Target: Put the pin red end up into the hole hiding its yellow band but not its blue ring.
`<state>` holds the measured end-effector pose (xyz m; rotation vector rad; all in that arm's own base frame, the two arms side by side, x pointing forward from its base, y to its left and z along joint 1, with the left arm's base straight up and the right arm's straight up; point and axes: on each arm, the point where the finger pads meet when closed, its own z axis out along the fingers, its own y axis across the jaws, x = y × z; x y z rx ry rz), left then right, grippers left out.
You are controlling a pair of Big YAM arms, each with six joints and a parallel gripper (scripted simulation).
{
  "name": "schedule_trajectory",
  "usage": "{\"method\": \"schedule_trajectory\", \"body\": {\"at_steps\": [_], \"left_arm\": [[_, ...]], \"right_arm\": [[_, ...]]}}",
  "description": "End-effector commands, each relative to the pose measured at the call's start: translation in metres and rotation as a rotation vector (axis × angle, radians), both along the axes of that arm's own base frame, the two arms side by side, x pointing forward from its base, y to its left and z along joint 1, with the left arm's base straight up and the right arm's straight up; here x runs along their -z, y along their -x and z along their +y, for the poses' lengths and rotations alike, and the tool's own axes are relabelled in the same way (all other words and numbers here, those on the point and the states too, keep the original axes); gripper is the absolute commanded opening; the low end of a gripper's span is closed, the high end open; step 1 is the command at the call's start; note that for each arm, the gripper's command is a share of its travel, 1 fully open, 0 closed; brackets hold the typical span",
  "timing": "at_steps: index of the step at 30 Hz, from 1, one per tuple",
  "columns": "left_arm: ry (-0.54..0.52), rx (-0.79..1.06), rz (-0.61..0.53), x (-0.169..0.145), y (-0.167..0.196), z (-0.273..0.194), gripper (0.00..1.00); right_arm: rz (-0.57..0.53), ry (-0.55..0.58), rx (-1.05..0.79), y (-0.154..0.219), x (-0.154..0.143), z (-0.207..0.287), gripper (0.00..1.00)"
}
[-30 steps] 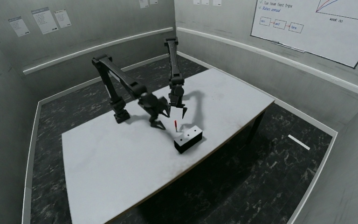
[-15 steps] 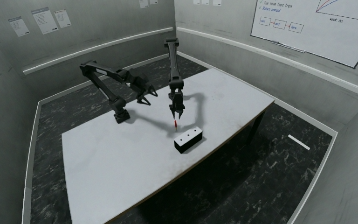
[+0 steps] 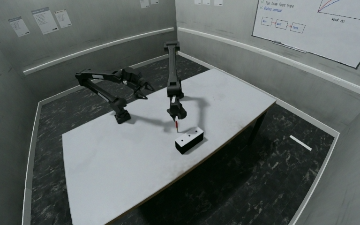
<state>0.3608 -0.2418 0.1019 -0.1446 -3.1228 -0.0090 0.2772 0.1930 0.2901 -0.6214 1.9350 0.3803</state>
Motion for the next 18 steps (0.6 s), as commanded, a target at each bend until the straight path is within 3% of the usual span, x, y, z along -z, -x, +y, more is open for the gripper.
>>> {"method": "schedule_trajectory", "body": {"at_steps": [1, 4, 9, 18], "left_arm": [[0.019, -0.025, -0.035, -0.016, -0.014, -0.014, 0.34], [0.019, -0.033, -0.035, -0.013, -0.014, -0.009, 0.32], [0.000, -0.044, -0.009, 0.028, -0.010, 0.000, 0.32], [0.032, -0.044, -0.054, 0.006, -0.021, -0.014, 0.16]], "right_arm": [[-0.009, -0.017, -0.002, -0.002, -0.003, 0.006, 1.00], [-0.009, -0.018, -0.001, -0.002, -0.003, 0.005, 1.00], [-0.009, -0.018, -0.001, -0.002, -0.003, 0.005, 1.00], [-0.009, -0.018, -0.001, -0.002, -0.003, 0.005, 1.00]]}}
